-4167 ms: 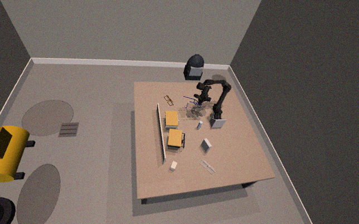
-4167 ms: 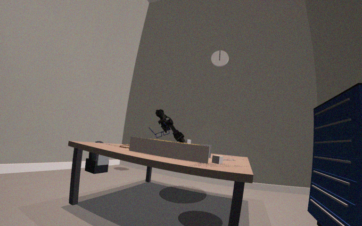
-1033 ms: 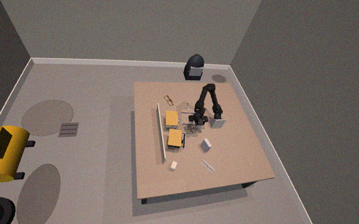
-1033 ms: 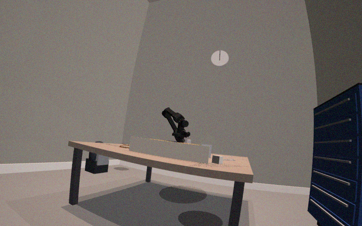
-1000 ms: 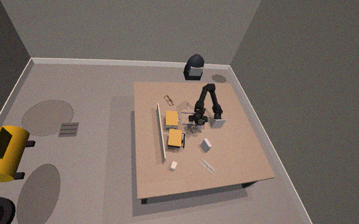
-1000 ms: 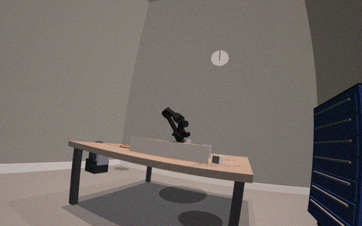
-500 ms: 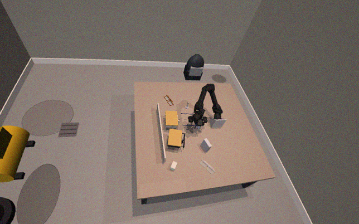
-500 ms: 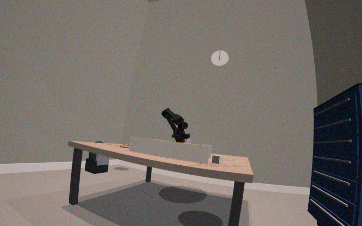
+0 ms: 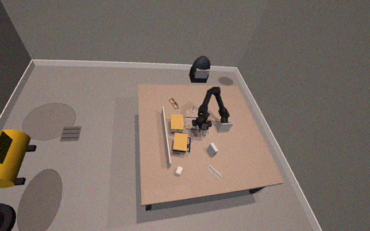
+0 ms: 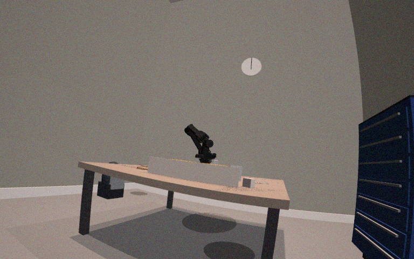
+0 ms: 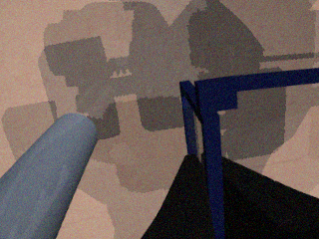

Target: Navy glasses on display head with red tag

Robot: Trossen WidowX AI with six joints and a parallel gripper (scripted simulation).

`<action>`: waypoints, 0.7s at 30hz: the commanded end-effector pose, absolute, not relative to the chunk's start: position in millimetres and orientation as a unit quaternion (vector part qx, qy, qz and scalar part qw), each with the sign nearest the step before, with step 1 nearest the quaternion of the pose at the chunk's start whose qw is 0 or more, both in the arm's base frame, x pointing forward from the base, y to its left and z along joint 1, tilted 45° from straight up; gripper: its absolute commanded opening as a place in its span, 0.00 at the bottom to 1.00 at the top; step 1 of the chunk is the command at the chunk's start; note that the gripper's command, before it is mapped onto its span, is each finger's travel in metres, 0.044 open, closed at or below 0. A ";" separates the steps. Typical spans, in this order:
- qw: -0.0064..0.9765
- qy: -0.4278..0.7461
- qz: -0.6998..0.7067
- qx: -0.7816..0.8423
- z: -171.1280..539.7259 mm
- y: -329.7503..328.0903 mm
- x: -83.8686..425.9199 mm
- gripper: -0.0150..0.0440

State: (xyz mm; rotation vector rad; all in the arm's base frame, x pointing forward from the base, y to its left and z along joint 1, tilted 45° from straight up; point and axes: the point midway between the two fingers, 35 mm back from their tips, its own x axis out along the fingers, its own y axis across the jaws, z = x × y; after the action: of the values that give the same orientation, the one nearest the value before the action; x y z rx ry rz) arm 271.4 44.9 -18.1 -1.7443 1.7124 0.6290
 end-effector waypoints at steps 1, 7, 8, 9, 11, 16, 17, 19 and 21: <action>0.301 0.645 0.238 -0.661 -17.0 44.5 277.8 0.25; 0.301 0.645 0.237 -0.661 -16.2 44.3 286.5 0.25; 0.301 0.645 0.237 -0.661 -16.0 44.2 288.0 0.25; 0.301 0.645 0.237 -0.661 -15.9 44.2 289.4 0.25; 0.301 0.645 0.237 -0.661 -15.6 44.2 292.3 0.25; 0.301 0.645 0.237 -0.661 -14.8 44.0 299.6 0.25; 0.301 0.645 0.237 -0.661 -14.7 44.0 301.0 0.25; 0.301 0.645 0.237 -0.661 -14.4 43.9 303.9 0.25; 0.301 0.645 0.237 -0.661 -14.1 43.8 306.8 0.25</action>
State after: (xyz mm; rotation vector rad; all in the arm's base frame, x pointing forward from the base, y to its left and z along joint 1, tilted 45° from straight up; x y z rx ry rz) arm 301.8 44.2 -15.1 -1.7446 1.7111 0.6269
